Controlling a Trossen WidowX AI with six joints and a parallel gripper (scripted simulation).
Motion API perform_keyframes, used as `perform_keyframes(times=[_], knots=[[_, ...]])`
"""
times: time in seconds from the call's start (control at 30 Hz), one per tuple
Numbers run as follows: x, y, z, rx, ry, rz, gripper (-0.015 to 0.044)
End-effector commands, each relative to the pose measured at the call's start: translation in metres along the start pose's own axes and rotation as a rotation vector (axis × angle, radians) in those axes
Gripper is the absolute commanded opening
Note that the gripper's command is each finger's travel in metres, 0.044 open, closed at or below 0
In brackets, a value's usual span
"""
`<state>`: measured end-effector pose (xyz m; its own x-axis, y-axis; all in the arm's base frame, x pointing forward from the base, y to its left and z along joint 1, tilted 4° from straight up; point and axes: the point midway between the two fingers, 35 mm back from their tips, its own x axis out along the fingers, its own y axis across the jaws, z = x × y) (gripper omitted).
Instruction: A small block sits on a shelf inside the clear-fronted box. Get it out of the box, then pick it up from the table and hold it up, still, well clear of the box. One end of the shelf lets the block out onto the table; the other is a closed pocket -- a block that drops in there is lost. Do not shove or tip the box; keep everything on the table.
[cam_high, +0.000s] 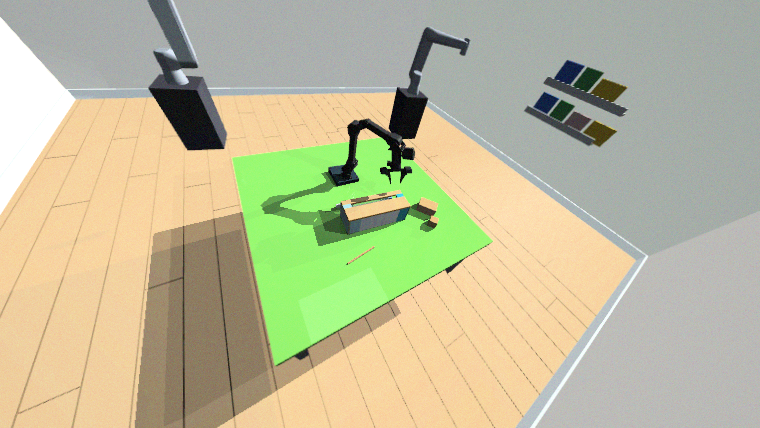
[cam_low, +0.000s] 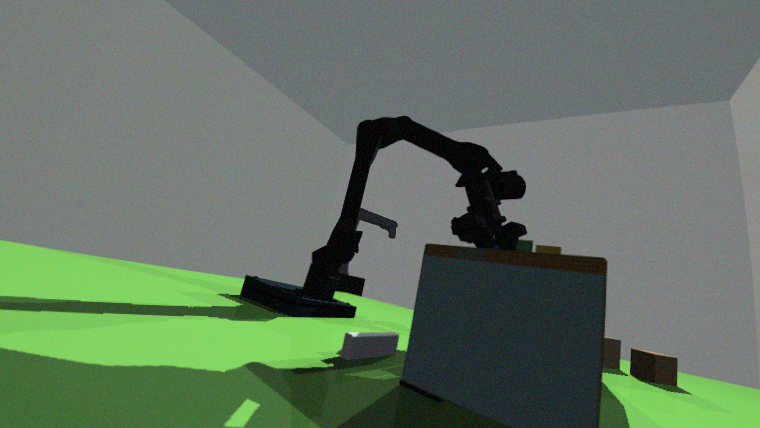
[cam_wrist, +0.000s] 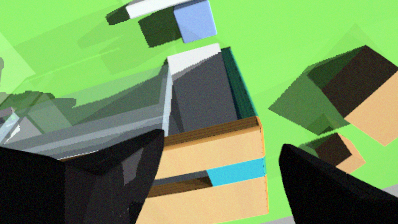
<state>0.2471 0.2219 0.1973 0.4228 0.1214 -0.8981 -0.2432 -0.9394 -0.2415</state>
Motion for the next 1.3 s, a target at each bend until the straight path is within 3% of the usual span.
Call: perform_keyframes(times=[0.0, 0.3, 0.57, 1.27], knots=[[-0.004, 0.004, 0.005, -0.362, 0.047, 0.013, 0.0285], [-0.002, 0.004, 0.005, -0.362, 0.047, 0.013, 0.0285], [0.083, 0.016, 0.034, -0.362, 0.047, 0.013, 0.0285], [0.109, 0.02, 0.044, -0.362, 0.047, 0.013, 0.0285]])
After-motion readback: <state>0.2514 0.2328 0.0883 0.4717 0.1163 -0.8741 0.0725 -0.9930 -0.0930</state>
